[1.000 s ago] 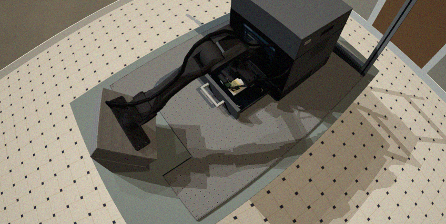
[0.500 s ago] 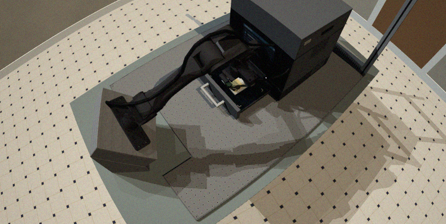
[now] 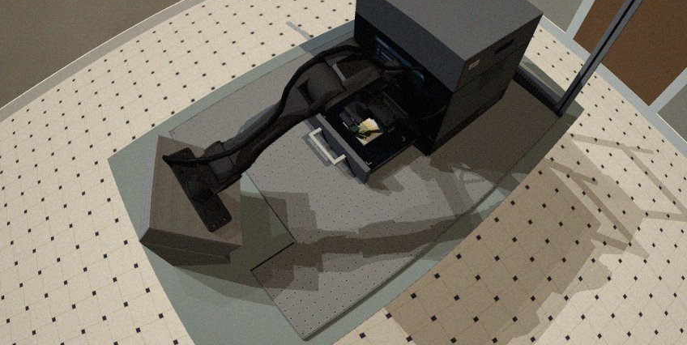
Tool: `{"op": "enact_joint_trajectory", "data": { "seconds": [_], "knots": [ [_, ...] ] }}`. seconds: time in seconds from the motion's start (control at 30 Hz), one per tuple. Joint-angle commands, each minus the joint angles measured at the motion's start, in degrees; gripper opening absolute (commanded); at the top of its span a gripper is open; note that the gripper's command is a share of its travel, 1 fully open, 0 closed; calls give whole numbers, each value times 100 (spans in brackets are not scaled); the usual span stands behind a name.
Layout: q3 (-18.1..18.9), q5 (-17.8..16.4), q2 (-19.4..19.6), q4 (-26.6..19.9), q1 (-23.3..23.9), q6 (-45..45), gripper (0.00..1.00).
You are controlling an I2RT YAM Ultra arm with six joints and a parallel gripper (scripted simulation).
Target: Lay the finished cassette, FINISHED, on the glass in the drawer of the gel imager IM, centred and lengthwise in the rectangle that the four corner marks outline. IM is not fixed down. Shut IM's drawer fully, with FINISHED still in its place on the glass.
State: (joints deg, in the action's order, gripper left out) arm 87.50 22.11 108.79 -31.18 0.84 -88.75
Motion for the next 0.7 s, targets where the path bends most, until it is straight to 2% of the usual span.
{"op": "enact_joint_trajectory", "data": {
  "seconds": [0.0, 0.1, 0.27, 0.43, 0.67],
  "knots": [
    [186, 88, -192, -69, -140, -2, 91],
    [166, 90, -206, -26, -145, -16, 91],
    [-93, 96, -205, 72, -152, -36, 91],
    [-9, 99, -222, 73, -160, -44, 91],
    [-111, 105, -225, 65, -167, -50, 91]
  ]
}}
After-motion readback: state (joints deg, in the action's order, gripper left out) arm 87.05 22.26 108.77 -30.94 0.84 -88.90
